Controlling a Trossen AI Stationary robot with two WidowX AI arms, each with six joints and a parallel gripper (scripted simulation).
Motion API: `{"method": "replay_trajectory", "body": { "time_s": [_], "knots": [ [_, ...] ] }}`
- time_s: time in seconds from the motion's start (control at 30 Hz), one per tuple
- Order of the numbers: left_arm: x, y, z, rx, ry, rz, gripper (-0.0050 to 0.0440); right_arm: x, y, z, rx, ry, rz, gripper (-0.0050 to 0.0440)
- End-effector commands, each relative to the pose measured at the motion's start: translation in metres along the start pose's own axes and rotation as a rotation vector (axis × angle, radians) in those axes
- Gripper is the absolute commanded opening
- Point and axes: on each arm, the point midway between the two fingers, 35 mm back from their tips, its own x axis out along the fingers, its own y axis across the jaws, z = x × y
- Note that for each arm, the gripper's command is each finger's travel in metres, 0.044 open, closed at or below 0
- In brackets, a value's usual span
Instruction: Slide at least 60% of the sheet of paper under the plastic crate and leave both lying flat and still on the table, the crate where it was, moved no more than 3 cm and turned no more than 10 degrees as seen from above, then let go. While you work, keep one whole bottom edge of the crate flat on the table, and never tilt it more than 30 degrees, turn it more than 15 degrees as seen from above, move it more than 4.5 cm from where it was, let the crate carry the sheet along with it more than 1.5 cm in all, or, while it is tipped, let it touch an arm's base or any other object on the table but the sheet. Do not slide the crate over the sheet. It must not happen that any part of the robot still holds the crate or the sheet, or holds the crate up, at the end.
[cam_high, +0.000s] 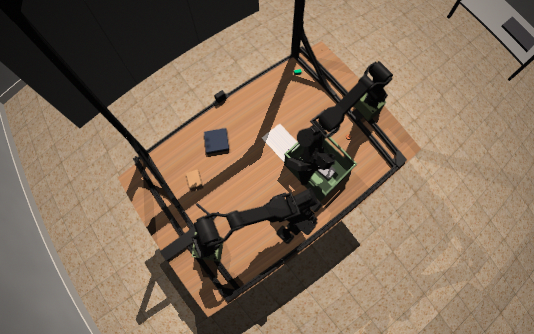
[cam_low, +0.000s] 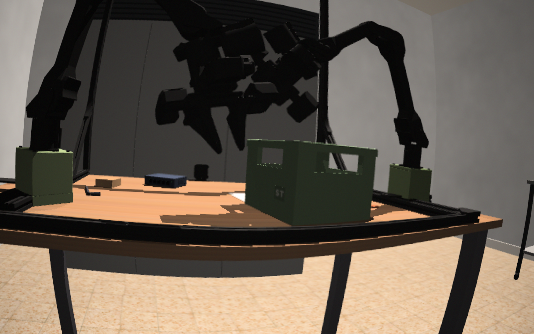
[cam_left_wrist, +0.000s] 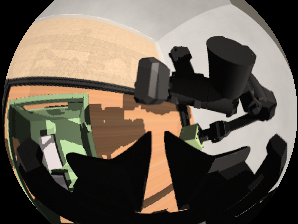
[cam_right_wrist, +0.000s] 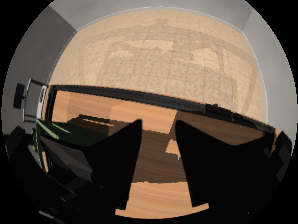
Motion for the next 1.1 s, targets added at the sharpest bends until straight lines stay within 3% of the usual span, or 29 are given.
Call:
{"method": "replay_trajectory", "body": {
  "time_s": [0.0, 1.07],
  "knots": [
    [0.001, 0.0, -0.015, 0.122, 0.034, 0.016, 0.006, 0.009, 0.001, -0.01, 0.007, 0.026, 0.032, 0.015],
    [-0.023, -0.006, -0.08, 0.889, 0.232, 0.025, 0.006, 0.027, 0.032, -0.045, 0.083, 0.118, 0.355, 0.015]
  ]
}}
